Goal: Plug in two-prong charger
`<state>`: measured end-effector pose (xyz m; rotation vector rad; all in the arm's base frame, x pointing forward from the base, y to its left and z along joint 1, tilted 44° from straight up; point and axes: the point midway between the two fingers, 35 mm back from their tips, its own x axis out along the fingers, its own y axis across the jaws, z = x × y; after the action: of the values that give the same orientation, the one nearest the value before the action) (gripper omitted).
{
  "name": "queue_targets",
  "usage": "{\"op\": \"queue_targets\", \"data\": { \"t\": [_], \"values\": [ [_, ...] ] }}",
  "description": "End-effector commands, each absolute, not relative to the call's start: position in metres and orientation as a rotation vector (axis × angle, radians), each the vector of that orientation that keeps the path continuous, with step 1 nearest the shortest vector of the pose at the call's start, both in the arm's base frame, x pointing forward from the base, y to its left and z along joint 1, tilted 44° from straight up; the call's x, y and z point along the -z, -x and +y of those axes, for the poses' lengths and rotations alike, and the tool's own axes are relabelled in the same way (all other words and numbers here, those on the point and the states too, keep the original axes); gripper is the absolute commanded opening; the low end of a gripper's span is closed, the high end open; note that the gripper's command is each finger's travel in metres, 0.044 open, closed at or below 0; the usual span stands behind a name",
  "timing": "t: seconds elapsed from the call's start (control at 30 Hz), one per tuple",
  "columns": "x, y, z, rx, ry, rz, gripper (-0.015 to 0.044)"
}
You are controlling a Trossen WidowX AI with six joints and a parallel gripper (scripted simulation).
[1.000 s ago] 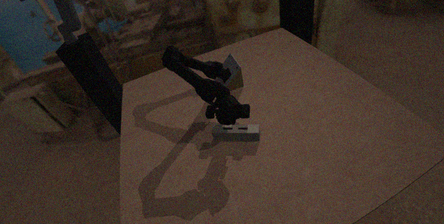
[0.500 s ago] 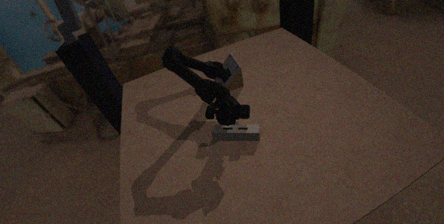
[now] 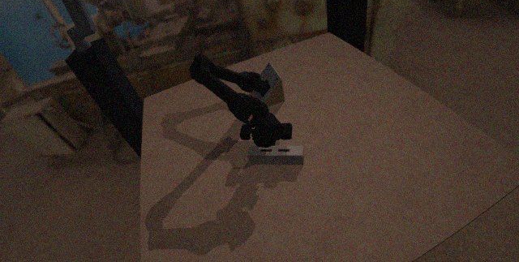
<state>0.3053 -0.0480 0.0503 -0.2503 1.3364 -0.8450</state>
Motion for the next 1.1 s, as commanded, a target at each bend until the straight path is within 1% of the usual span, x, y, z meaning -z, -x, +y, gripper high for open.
{"op": "queue_targets", "data": {
  "t": [0.0, 1.07],
  "values": [
    [-0.0522, -0.3076, -0.0485, 0.843, 0.256, 1.333, 0.0],
    [-0.054, -0.312, -0.0498, 0.843, 0.256, 1.333, 0.0]
  ]
}}
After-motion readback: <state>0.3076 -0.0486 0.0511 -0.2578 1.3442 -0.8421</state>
